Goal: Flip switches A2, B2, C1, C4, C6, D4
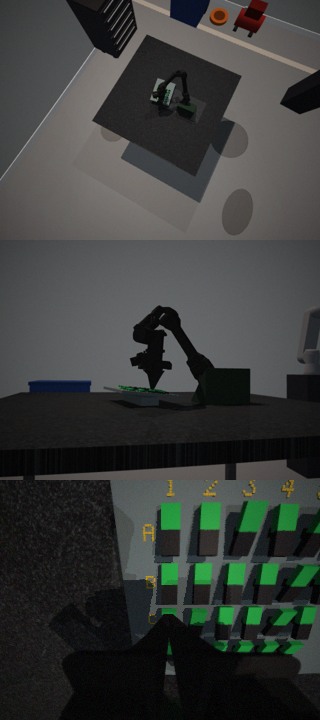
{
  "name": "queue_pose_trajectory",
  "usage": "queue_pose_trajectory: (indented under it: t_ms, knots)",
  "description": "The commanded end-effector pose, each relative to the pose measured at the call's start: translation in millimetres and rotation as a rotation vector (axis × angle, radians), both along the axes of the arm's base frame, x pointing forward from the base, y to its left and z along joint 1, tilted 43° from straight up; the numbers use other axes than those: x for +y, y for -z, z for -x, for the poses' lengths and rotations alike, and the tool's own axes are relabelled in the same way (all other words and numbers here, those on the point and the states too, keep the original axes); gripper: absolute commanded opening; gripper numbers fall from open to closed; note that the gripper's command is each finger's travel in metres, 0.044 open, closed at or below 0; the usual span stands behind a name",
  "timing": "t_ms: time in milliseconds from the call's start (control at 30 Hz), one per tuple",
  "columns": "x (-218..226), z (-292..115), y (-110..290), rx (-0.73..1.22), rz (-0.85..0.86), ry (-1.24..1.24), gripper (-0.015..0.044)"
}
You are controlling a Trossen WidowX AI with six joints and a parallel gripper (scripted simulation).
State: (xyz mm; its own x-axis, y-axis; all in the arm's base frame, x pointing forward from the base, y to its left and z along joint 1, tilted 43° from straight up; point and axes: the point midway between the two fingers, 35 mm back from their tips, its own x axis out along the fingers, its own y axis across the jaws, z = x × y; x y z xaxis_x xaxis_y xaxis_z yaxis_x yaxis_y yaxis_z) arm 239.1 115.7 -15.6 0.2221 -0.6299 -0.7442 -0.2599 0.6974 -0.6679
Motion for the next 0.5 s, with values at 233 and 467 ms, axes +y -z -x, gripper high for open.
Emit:
queue_pose_trajectory:
  t_ms: [233, 467]
  knots:
    - [-1.3, -1.0, 1.3, -0.002, 0.004, -0.005, 0.0000]
    - [-1.9, -1.2, 2.0, -0.002, 0.004, -0.005, 0.0000]
